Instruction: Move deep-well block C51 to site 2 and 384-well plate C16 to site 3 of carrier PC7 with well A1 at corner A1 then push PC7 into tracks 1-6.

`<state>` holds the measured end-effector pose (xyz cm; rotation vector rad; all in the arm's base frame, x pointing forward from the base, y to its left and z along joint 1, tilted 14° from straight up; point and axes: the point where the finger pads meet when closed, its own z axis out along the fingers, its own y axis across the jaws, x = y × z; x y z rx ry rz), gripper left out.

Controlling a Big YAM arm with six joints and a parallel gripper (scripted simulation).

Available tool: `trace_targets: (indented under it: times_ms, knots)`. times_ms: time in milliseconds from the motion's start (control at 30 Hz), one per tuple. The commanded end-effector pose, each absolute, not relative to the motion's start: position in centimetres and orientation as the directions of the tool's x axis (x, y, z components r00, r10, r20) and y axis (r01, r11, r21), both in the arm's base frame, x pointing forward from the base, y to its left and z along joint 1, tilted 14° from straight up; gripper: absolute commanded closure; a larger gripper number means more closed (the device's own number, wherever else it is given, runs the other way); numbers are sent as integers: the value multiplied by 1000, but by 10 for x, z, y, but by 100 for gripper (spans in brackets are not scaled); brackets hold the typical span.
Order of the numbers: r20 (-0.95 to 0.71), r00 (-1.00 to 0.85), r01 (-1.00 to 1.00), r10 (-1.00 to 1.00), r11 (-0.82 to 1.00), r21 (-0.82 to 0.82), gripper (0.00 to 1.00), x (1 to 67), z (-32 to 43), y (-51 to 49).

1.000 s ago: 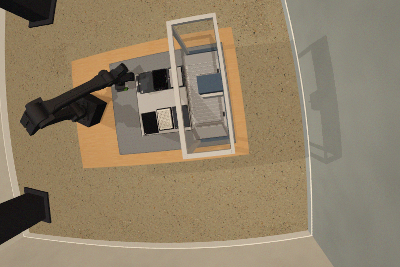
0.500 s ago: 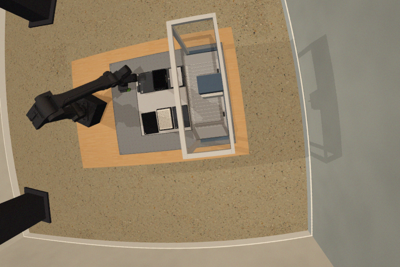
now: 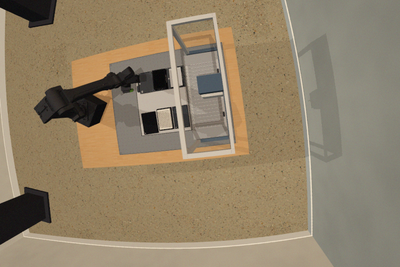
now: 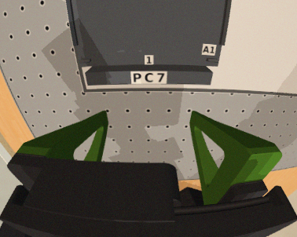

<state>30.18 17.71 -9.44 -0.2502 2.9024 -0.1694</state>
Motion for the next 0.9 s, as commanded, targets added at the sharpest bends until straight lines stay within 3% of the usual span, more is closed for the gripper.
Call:
trace_targets:
  times_ms: [0, 867]
  knots:
    - [-211, -959, -163, -188, 978, -133, 20, 304, -100, 174]
    - [-230, -955, -163, -188, 979, -124, 20, 319, -120, 180]
